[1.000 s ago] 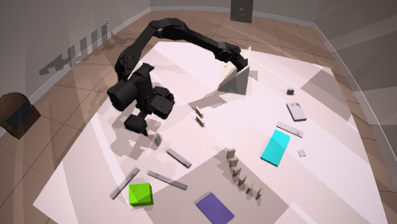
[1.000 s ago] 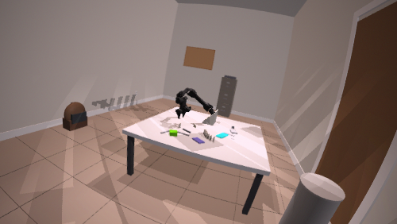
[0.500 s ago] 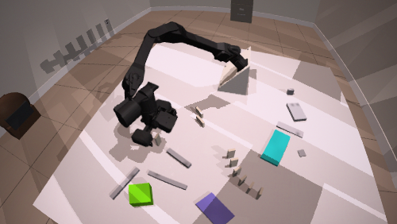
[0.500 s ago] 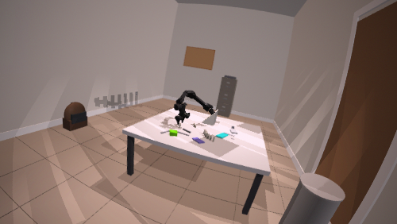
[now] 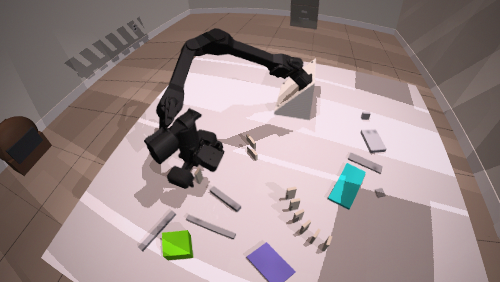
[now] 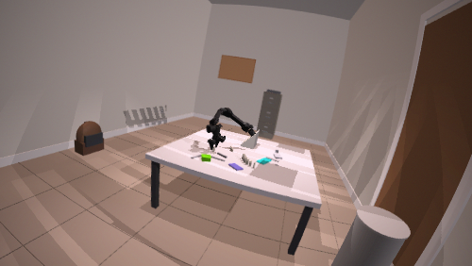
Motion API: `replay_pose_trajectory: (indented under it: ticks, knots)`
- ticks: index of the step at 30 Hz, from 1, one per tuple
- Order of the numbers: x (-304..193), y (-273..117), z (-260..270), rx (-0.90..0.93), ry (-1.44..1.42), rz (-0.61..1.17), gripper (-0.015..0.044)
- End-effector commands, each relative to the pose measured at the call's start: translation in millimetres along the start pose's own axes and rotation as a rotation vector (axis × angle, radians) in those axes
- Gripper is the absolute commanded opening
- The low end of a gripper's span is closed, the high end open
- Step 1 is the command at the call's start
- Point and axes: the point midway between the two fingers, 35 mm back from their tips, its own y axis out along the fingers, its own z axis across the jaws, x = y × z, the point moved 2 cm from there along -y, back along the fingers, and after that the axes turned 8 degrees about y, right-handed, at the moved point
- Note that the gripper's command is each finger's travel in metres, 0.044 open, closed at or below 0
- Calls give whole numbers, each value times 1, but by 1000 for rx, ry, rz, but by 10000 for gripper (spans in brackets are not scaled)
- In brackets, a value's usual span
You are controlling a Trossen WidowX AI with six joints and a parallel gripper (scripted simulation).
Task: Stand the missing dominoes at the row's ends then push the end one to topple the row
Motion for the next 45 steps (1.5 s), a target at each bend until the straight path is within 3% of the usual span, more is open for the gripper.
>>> replay_pose_trajectory:
  ticks: [1, 10, 20, 29, 36, 45]
  knots:
    - [1, 1, 0, -1, -7, -5, 335]
    - [1, 1, 0, -1, -7, -5, 107]
    - [2, -1, -1, 0, -8, -6, 107]
    - [2, -124, -2, 2, -43, -3, 107]
    - [3, -133, 0, 1, -37, -2, 107]
    - [127, -137, 23, 13, 457, -36, 107]
